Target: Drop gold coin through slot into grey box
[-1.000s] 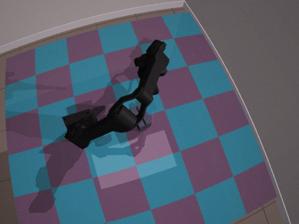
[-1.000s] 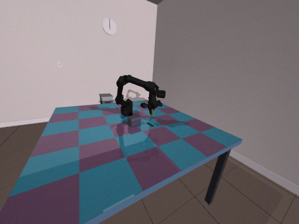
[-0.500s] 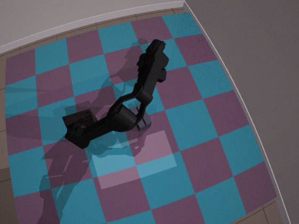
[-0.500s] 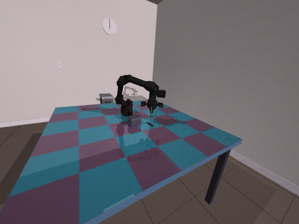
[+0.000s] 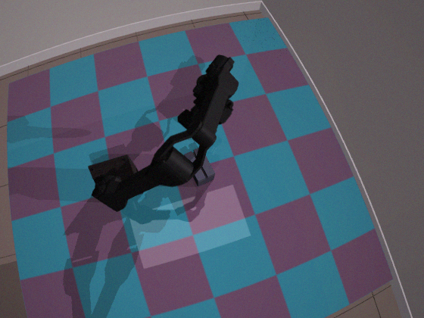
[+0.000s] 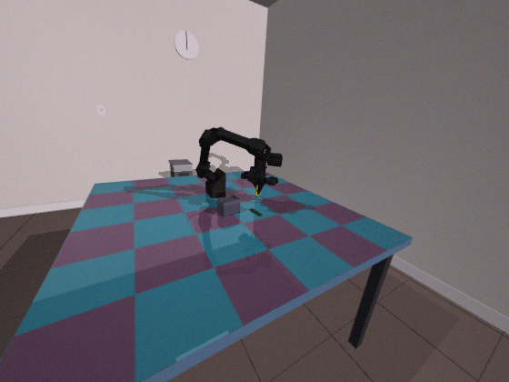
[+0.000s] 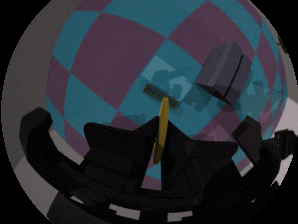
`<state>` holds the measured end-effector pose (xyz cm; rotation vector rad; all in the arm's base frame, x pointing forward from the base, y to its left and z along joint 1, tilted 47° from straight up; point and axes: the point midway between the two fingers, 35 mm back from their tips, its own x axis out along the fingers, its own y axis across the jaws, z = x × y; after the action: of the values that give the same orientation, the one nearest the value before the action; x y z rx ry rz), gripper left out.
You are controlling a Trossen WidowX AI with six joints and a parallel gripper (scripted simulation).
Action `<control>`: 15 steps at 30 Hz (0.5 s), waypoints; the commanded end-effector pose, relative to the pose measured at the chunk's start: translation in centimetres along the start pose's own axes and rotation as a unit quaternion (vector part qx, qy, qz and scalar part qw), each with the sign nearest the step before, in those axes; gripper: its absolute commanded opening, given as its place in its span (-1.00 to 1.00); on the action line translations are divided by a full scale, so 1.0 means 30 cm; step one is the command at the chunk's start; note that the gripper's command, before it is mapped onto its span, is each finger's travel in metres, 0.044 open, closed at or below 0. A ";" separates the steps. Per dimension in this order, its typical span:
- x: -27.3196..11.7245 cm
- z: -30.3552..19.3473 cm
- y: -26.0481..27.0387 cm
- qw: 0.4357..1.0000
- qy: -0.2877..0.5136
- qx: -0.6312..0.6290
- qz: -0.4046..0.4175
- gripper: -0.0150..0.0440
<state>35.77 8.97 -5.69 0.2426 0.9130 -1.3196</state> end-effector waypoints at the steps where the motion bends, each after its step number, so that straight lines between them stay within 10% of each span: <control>1: -0.003 -0.006 0.000 0.998 0.002 0.059 0.000 -0.49; 15: -0.005 0.007 -0.013 0.986 0.002 0.169 -0.001 -0.49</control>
<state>35.66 9.06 -5.74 0.4968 0.6915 -1.4676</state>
